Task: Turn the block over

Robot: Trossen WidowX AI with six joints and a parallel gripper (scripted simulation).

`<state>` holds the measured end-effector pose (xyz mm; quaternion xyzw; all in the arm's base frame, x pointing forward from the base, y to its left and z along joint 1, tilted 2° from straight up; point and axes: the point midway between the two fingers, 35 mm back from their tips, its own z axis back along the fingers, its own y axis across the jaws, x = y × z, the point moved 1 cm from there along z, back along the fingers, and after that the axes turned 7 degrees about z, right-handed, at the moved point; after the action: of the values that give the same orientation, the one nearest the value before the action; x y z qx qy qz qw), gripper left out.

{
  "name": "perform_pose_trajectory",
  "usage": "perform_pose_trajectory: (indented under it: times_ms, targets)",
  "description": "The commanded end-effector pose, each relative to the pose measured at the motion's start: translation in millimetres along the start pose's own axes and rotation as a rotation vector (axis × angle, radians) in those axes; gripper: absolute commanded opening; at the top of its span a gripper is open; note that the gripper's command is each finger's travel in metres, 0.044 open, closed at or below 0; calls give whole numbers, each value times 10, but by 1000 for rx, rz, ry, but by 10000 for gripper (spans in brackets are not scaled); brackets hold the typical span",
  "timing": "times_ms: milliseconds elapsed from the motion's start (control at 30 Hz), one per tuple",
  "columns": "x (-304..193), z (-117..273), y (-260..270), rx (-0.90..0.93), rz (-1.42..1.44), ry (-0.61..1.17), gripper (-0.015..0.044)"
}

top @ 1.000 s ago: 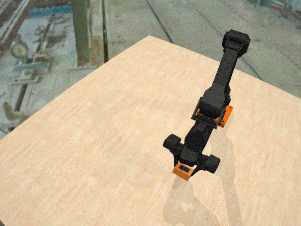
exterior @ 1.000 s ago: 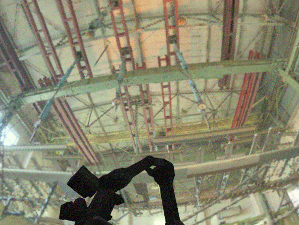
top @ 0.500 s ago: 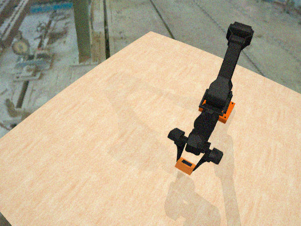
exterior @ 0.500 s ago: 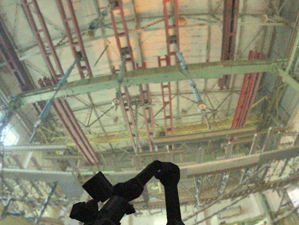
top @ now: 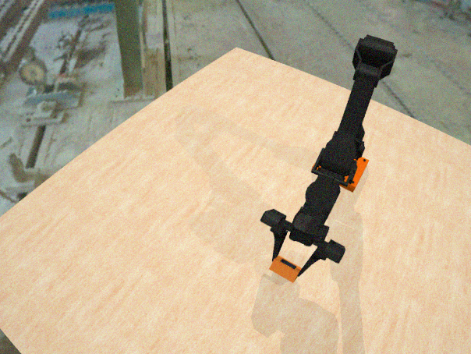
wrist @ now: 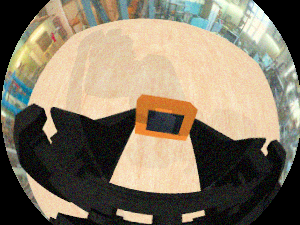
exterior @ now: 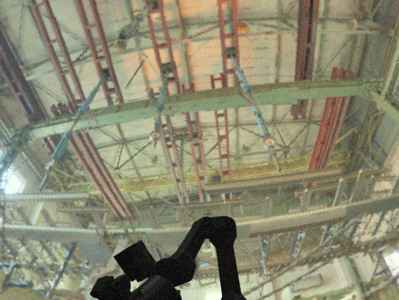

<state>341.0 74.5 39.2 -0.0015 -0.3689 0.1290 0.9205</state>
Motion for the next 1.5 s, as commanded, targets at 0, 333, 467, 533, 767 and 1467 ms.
perform_pose_trajectory:
  times_ms: [0, 333, 467, 533, 767, 1467]
  targets:
    - [-89, -92, 3, -10, 3, -43, 0]
    - [-164, -170, 11, -25, 2, -177, 0]
    - [-200, -166, 15, -32, 4, -228, 0]
    - [-217, -157, 17, -35, 5, -254, 0]
    - [-274, -86, 18, -46, 8, -344, 0]
    - [-304, 51, 12, -61, 9, -456, 0]
